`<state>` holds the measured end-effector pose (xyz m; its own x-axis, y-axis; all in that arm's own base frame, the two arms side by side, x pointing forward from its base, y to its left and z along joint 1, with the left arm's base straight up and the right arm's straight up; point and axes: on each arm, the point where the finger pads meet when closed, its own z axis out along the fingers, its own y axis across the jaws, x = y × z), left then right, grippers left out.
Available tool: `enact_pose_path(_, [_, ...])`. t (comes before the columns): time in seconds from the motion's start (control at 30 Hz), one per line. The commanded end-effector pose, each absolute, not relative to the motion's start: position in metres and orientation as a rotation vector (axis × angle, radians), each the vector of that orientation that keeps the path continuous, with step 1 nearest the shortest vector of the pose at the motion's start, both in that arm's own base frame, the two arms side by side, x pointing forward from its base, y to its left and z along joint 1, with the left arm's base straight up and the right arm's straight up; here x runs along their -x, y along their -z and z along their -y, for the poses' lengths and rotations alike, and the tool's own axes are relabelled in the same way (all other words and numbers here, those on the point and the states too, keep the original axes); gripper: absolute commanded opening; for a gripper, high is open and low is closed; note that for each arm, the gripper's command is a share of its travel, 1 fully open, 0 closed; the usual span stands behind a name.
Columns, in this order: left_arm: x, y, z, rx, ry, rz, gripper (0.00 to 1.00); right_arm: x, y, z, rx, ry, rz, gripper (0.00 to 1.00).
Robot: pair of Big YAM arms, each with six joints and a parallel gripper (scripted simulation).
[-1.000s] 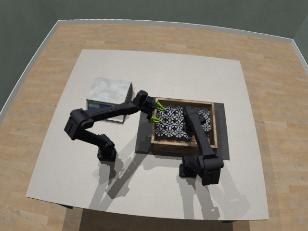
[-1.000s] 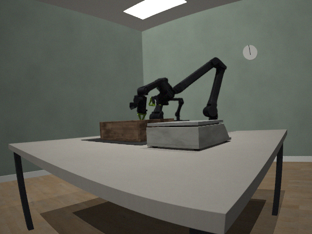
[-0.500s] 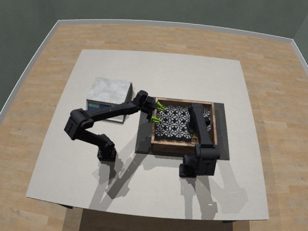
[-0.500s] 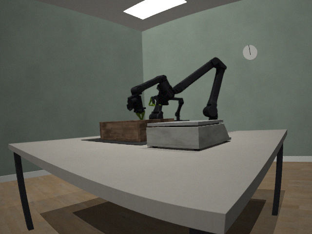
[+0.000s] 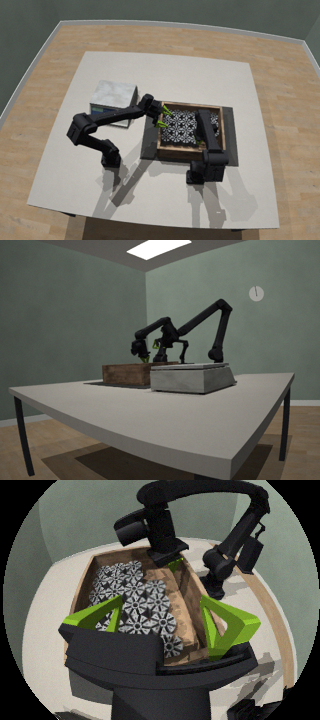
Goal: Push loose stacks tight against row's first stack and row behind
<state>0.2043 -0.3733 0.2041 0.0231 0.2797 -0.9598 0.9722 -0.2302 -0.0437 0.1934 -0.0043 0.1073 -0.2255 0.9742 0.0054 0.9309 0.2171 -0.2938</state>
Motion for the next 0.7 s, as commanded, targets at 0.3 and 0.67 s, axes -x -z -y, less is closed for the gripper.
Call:
enact_pose_path(0.3, [-0.222, -0.239, 0.386, -1.587, 1.198, -1.213, 1.0, -0.2, -0.079, 0.007, 1.849, -0.33, 2.288, 0.0])
enact_pose_path(0.67, [-0.222, -0.239, 0.386, -1.587, 1.198, -1.213, 1.0, -0.21, -0.053, 0.006, 1.849, -0.319, 2.304, 0.0])
